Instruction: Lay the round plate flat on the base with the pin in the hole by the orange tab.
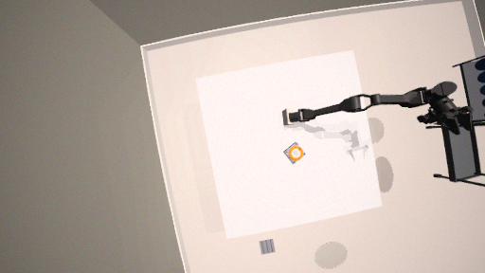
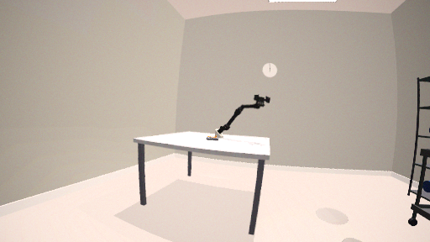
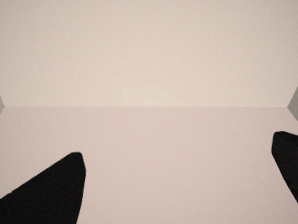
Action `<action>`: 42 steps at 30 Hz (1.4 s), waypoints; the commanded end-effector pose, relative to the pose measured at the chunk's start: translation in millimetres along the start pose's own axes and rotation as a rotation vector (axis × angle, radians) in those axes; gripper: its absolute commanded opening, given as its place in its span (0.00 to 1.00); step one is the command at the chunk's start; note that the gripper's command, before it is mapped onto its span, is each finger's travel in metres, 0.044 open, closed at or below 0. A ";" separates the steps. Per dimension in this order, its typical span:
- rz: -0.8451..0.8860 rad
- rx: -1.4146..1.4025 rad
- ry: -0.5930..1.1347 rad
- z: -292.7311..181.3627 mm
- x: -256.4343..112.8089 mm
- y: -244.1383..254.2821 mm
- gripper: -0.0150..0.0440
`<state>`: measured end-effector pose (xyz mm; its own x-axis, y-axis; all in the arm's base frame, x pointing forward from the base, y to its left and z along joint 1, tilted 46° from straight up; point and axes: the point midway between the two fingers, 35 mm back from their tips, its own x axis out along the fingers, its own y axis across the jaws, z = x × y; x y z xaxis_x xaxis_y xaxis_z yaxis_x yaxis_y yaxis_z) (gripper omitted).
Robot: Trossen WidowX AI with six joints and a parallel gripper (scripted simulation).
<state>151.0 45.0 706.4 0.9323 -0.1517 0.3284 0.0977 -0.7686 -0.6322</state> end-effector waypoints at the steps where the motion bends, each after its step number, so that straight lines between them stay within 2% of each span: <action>1: -0.003 -0.023 0.009 0.8 0.3 -1.7 0.89; 4: -0.040 -0.354 0.113 18.0 7.3 -24.4 0.75; 8: -0.108 -0.956 0.207 73.9 27.2 -57.7 0.58; 10: -0.114 -1.053 0.214 84.9 32.4 -59.5 0.49; 15: -0.175 -1.706 0.191 170.2 77.2 -47.0 0.26; 18: -0.231 -1.931 0.161 204.6 92.9 -34.5 0.25; 20: -0.333 -2.192 0.114 248.1 109.5 -13.6 0.25; 25: -0.543 -2.535 0.015 310.4 129.3 33.6 0.25; 30: -0.915 -2.838 -0.136 376.6 139.0 112.9 0.25; 34: -1.193 -2.932 -0.228 407.7 134.5 166.9 0.25; 36: -1.443 -2.951 -0.296 427.8 124.5 212.5 0.25; 40: -1.862 -2.863 -0.370 450.7 96.5 283.2 0.25; 42: -1.964 -2.818 -0.378 454.7 87.2 299.9 0.25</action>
<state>430.0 98.5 261.6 0.7512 0.2016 -0.6285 0.0674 0.9238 0.3770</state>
